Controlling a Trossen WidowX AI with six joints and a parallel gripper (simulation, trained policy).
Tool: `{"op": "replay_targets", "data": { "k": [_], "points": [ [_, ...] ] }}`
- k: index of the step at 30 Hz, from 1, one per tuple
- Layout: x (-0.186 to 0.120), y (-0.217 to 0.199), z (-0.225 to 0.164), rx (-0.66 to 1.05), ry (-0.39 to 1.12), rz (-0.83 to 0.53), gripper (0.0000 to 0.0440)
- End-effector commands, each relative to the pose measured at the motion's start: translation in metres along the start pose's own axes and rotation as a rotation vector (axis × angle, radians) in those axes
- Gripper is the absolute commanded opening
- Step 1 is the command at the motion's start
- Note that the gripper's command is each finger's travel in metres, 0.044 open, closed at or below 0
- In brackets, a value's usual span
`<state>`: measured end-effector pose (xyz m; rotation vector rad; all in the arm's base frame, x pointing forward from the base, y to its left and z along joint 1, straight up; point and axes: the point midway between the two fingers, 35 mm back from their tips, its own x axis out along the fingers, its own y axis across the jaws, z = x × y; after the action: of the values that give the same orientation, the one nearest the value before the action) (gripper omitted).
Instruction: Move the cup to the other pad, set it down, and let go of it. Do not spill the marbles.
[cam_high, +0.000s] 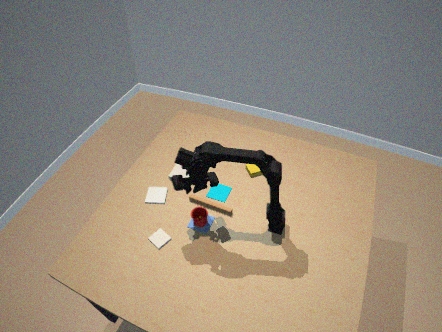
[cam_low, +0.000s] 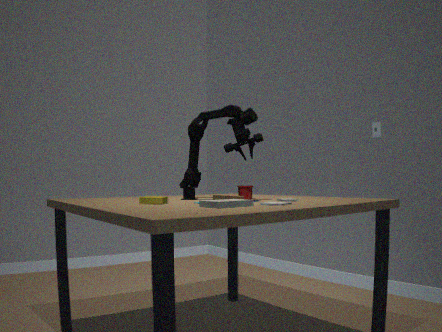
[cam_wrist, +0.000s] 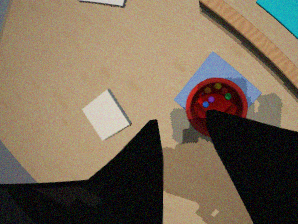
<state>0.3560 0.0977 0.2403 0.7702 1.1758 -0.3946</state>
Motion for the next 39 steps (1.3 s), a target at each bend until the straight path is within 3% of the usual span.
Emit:
{"op": "replay_targets", "data": {
  "k": [1, 19, 39],
  "points": [
    [0.009, -0.008, -0.002, 0.017, 0.022, -0.063, 0.0137],
    [0.052, -0.043, -0.018, 0.048, 0.116, -0.326, 0.0154],
    [0.110, -0.072, -0.034, 0.049, 0.145, -0.463, 0.0181]
  ]
}}
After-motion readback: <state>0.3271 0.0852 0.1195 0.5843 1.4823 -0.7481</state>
